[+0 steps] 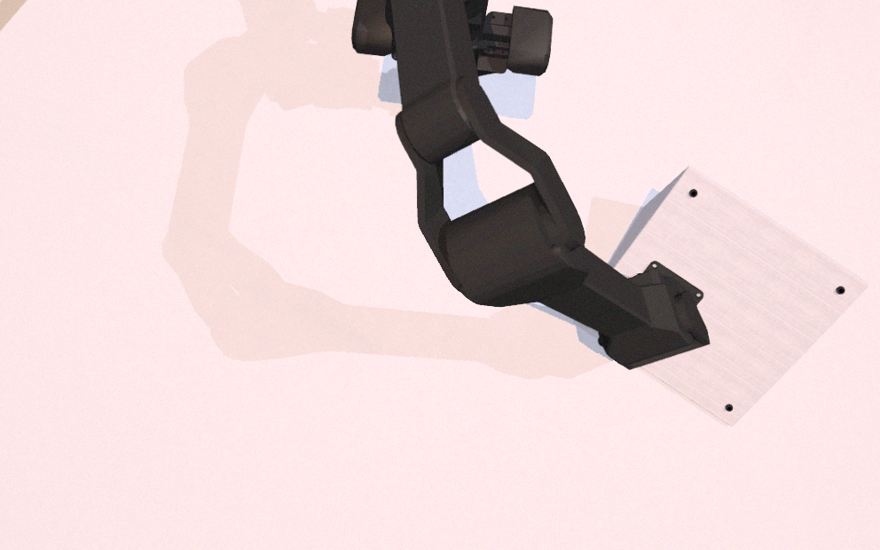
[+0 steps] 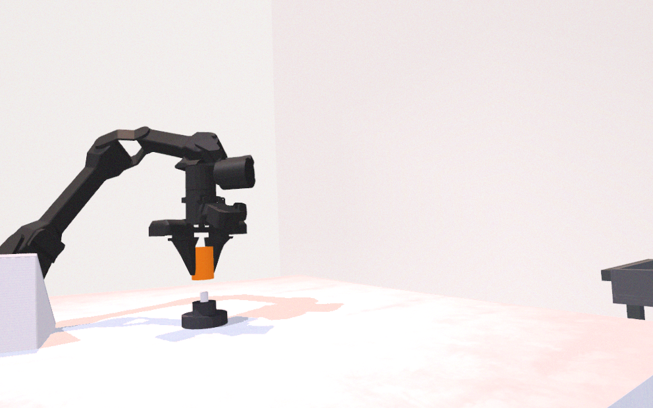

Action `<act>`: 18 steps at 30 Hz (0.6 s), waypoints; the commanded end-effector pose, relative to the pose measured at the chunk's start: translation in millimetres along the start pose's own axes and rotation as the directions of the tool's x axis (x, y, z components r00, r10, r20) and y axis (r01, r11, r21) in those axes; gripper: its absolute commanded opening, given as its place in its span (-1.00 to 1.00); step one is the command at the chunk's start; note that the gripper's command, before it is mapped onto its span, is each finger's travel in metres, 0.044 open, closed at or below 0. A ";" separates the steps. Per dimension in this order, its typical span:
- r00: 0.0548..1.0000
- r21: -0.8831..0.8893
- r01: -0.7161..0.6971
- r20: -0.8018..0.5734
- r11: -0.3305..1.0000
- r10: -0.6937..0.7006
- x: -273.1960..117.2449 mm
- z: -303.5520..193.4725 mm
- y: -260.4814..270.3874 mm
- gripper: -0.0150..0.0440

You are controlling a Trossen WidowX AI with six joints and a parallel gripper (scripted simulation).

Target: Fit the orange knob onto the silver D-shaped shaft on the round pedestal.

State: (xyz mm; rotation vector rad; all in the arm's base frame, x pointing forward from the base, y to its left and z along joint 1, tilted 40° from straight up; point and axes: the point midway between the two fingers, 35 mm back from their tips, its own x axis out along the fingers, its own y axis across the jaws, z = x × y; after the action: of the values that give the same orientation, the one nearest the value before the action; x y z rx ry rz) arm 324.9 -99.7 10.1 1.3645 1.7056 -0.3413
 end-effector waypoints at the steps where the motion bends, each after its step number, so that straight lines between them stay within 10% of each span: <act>1: 1.000 0.108 0.000 0.005 0.994 -0.001 -0.9 2.3 1.0 -0.49; 18: 1.000 0.532 -0.002 0.005 0.847 -0.001 -0.9 0.1 1.8 -0.49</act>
State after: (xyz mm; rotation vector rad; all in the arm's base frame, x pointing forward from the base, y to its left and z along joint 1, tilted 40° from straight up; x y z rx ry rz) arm 327.5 -100.1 10.9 1.6994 1.6810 -0.7879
